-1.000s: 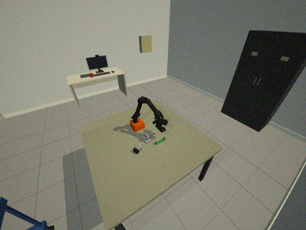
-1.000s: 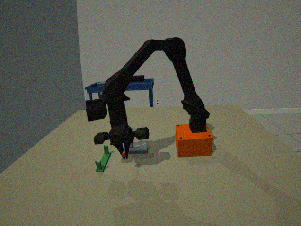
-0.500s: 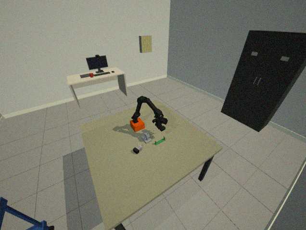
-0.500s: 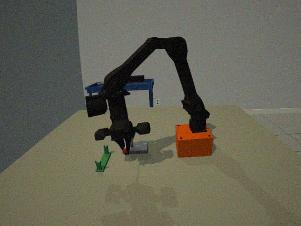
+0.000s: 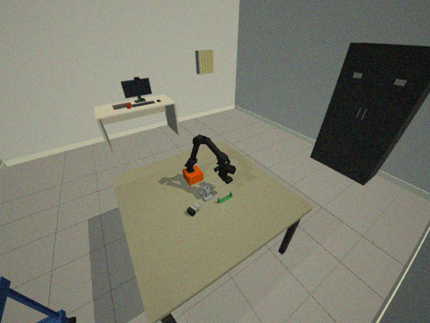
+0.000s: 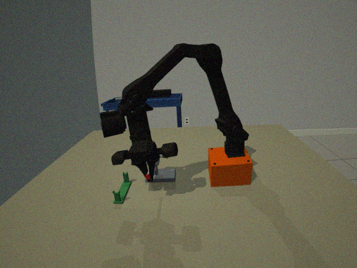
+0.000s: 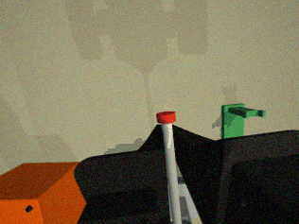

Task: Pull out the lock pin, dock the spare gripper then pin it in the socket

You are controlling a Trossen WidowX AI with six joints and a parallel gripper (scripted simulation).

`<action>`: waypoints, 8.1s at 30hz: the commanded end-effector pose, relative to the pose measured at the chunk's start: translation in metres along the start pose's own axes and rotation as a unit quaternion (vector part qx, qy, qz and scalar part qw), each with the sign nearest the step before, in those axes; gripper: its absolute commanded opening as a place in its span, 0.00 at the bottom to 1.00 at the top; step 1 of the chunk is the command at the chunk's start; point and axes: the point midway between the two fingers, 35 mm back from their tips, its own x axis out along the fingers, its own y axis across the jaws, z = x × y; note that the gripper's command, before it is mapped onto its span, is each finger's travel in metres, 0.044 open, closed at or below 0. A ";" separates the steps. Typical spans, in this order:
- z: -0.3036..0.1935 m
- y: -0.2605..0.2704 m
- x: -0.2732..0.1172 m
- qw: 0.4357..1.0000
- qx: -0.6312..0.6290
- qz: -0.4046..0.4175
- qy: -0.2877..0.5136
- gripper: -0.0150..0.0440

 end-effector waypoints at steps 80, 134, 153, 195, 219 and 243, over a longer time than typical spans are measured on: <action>0.030 -0.120 0.035 1.000 0.003 -0.022 -0.009 0.25; 0.031 -0.110 0.013 1.000 0.005 -0.015 -0.006 0.59; 0.032 -0.097 -0.015 1.000 0.009 0.002 0.001 0.68; -0.032 -0.117 0.003 0.997 -0.001 -0.068 0.019 0.56; -0.038 -0.121 0.042 0.997 -0.001 -0.068 0.019 0.56; -0.039 -0.122 0.044 0.997 -0.001 -0.068 0.019 0.25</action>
